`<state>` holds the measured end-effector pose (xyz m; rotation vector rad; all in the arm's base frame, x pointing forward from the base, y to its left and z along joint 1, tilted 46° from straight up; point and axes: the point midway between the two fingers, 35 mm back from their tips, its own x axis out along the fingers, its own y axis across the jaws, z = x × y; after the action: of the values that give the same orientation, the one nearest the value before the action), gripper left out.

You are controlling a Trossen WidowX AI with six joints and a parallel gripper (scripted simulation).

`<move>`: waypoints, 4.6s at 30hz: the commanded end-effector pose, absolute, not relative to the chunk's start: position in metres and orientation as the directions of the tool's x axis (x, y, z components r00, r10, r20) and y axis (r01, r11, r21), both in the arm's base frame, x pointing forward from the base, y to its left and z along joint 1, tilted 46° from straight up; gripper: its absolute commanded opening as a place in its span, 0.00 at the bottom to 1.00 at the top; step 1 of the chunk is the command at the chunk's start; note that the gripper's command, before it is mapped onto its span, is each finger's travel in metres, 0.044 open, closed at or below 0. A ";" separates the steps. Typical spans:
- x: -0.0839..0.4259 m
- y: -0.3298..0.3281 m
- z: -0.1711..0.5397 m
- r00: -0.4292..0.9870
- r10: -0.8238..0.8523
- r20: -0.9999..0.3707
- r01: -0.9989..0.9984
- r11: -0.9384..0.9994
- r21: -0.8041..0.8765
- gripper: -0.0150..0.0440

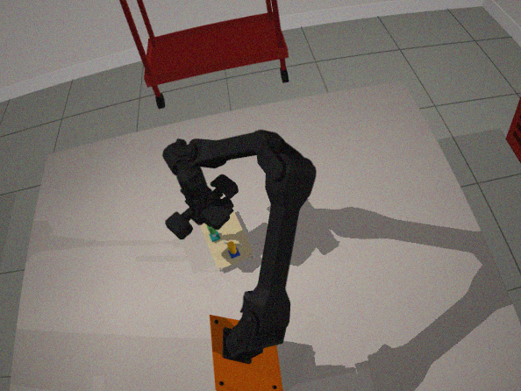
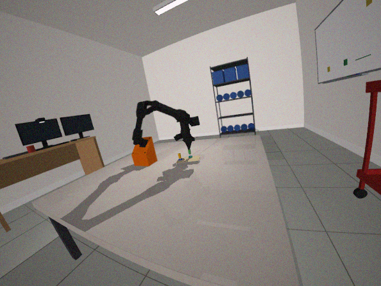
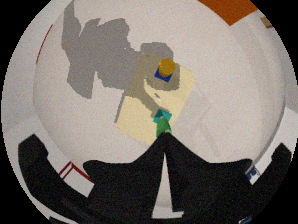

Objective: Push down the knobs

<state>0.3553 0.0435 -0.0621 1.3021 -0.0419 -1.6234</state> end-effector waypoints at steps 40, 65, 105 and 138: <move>0.357 0.038 -0.067 0.097 -0.702 -0.705 0.663 -0.483 0.572 0.25; 0.357 0.034 -0.071 0.097 -0.702 -0.705 0.663 -0.482 0.572 0.25; 0.357 0.031 -0.074 0.097 -0.703 -0.705 0.663 -0.482 0.572 0.25; 0.358 0.029 -0.075 0.097 -0.703 -0.705 0.663 -0.482 0.572 0.25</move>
<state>0.3554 0.0352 -0.0717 1.2934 -0.0308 -1.6144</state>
